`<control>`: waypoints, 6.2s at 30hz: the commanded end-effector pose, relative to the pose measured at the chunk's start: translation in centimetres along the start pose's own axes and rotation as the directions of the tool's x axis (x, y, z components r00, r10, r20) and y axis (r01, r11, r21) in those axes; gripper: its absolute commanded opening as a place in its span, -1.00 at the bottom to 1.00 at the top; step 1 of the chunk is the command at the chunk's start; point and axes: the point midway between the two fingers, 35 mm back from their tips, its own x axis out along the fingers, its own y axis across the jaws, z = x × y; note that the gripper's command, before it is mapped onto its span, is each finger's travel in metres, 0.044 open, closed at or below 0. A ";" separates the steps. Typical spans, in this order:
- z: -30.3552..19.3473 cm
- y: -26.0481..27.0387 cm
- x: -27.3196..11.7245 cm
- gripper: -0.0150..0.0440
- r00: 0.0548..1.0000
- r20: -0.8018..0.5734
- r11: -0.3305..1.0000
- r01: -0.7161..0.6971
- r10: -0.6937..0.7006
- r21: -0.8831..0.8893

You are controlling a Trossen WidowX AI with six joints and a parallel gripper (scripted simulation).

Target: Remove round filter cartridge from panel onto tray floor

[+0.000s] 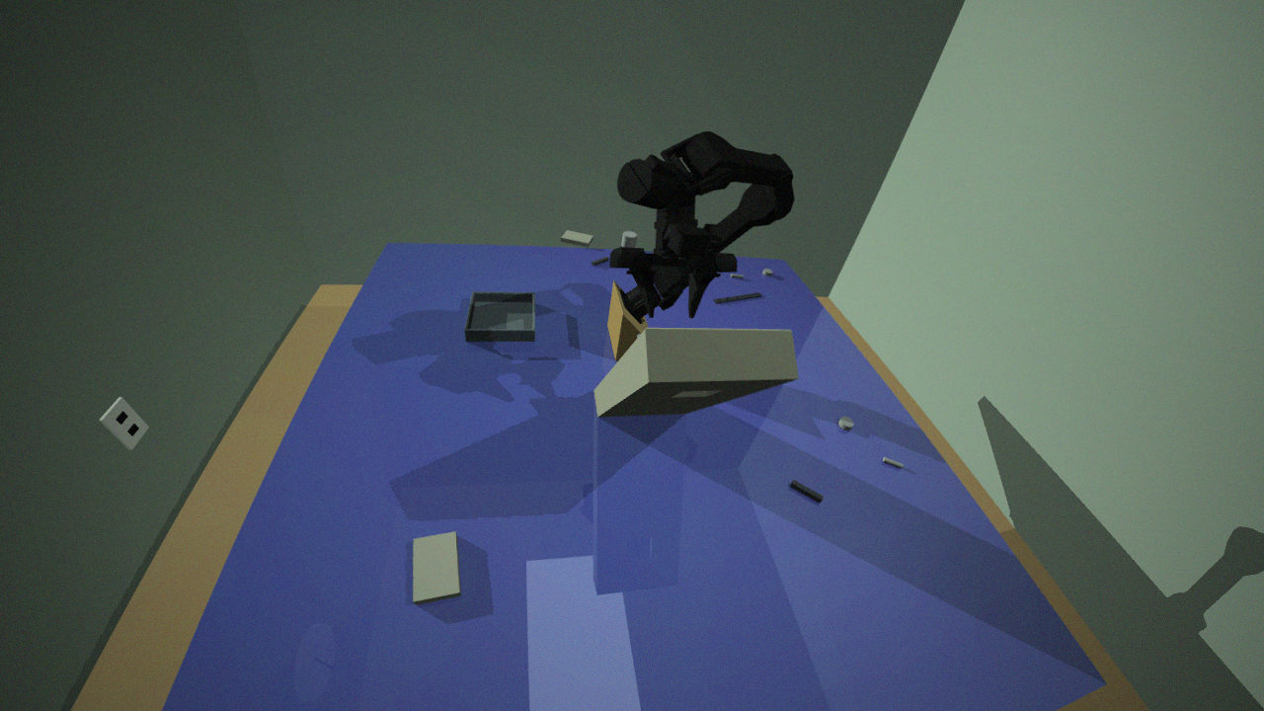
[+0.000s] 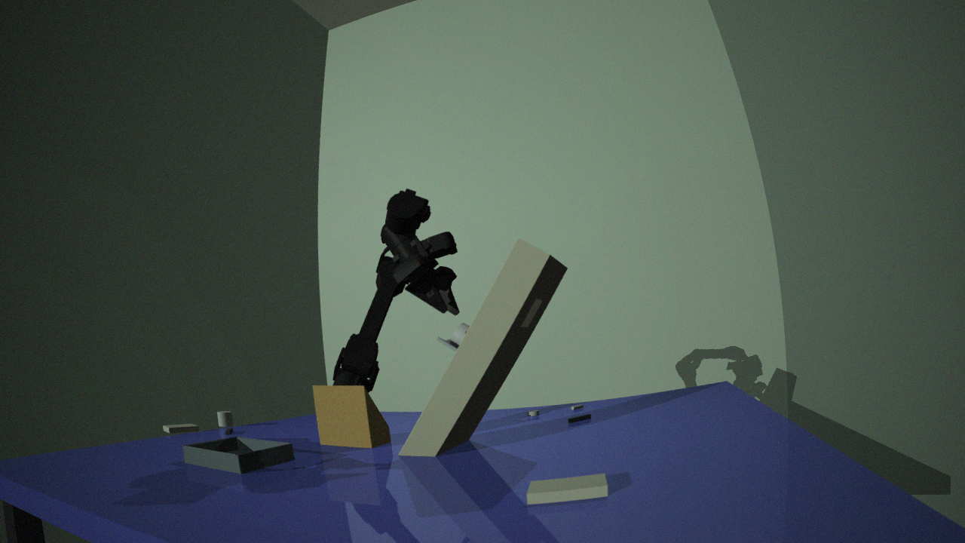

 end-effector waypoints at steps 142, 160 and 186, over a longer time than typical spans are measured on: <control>-19.2 -25.6 -7.6 -0.49 0.775 -0.392 0.181 0.533 -0.496 0.826; -33.4 -25.0 -5.5 -0.49 0.657 -0.582 -0.256 0.529 -0.480 0.809; -37.7 -24.6 0.7 0.04 0.662 -0.587 -0.275 0.523 -0.466 0.807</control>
